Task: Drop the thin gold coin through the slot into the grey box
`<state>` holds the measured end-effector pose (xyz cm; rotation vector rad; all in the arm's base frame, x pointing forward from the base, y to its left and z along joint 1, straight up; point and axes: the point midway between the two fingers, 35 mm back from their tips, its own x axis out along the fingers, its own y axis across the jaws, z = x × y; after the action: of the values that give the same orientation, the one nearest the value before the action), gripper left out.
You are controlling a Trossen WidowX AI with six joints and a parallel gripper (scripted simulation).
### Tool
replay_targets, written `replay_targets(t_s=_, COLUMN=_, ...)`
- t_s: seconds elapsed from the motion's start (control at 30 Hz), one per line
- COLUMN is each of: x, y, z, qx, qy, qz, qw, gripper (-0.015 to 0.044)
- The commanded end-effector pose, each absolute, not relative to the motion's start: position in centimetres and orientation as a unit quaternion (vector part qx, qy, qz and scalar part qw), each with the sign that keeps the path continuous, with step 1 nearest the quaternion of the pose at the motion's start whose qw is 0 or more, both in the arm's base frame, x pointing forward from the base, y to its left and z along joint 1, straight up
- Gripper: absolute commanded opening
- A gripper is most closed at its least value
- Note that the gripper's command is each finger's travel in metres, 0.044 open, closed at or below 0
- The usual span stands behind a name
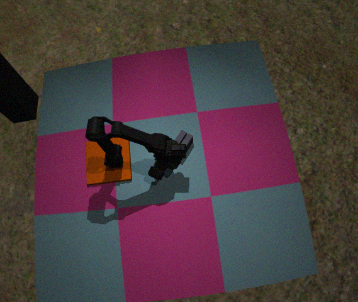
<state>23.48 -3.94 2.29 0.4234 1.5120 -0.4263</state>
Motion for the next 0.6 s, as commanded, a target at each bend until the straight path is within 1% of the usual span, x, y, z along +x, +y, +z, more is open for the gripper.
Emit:
replay_targets(t_s=0.0, x=23.5, y=-4.0, z=2.2, qx=0.187, qy=0.675, qz=-0.190, qw=0.688, gripper=0.0029)
replay_targets(t_s=0.03, x=23.5, y=-4.0, z=2.2, qx=0.187, qy=0.675, qz=-0.190, qw=0.688, gripper=0.0003)
replay_targets(t_s=0.07, x=23.5, y=-4.0, z=2.2, qx=0.187, qy=0.675, qz=-0.190, qw=0.688, gripper=0.0000)
replay_targets(t_s=0.33, x=23.5, y=-4.0, z=2.3, qx=0.187, qy=0.675, qz=-0.190, qw=0.688, gripper=0.0000)
replay_targets(t_s=0.57, x=23.8, y=-4.0, z=3.8, qx=0.187, qy=0.675, qz=-0.190, qw=0.688, gripper=0.0000)
